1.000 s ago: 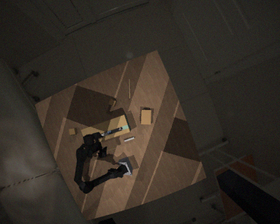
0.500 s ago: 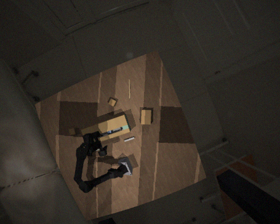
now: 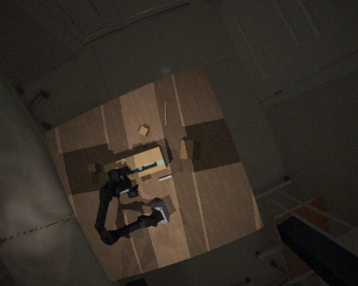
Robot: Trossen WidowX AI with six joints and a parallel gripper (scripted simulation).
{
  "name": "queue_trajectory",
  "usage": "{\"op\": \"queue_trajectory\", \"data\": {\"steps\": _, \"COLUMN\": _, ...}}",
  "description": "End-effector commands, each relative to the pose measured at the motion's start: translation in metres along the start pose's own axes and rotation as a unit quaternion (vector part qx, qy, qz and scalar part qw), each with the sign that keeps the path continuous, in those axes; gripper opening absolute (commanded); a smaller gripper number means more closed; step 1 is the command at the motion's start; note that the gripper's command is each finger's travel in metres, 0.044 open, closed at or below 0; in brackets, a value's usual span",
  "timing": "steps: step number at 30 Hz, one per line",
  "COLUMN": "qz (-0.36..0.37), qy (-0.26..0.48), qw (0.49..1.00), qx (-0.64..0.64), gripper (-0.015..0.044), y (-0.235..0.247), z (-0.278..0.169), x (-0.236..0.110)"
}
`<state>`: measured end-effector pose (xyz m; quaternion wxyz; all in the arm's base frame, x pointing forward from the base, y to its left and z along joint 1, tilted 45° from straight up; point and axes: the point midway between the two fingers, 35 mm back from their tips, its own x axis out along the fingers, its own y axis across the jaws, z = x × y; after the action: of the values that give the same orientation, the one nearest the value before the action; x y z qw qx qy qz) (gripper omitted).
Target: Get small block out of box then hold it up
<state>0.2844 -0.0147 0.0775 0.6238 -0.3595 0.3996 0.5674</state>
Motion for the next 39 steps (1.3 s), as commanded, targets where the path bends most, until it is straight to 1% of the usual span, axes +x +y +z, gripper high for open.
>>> {"op": "queue_trajectory", "data": {"steps": 1, "qz": 0.006, "qy": -0.001, "qw": 1.000, "qx": 0.004, "gripper": 0.0400, "y": 0.002, "z": 0.002, "x": 0.010}}
{"op": "queue_trajectory", "data": {"steps": 25, "qz": 0.006, "qy": -0.003, "qw": 1.000, "qx": 0.004, "gripper": 0.0400, "y": 0.005, "z": 0.013, "x": 0.044}}
{"op": "queue_trajectory", "data": {"steps": 26, "qz": 0.001, "qy": 0.001, "qw": 1.000, "qx": 0.000, "gripper": 0.0400, "y": 0.002, "z": 0.012, "x": 0.038}}
{"op": "queue_trajectory", "data": {"steps": 28, "qz": 0.001, "qy": 0.001, "qw": 1.000, "qx": 0.000, "gripper": 0.0400, "y": 0.002, "z": 0.012, "x": 0.038}}
{"op": "queue_trajectory", "data": {"steps": 39, "qz": 0.002, "qy": 0.001, "qw": 1.000, "qx": 0.000, "gripper": 0.0400, "y": 0.002, "z": -0.015, "x": 0.048}}
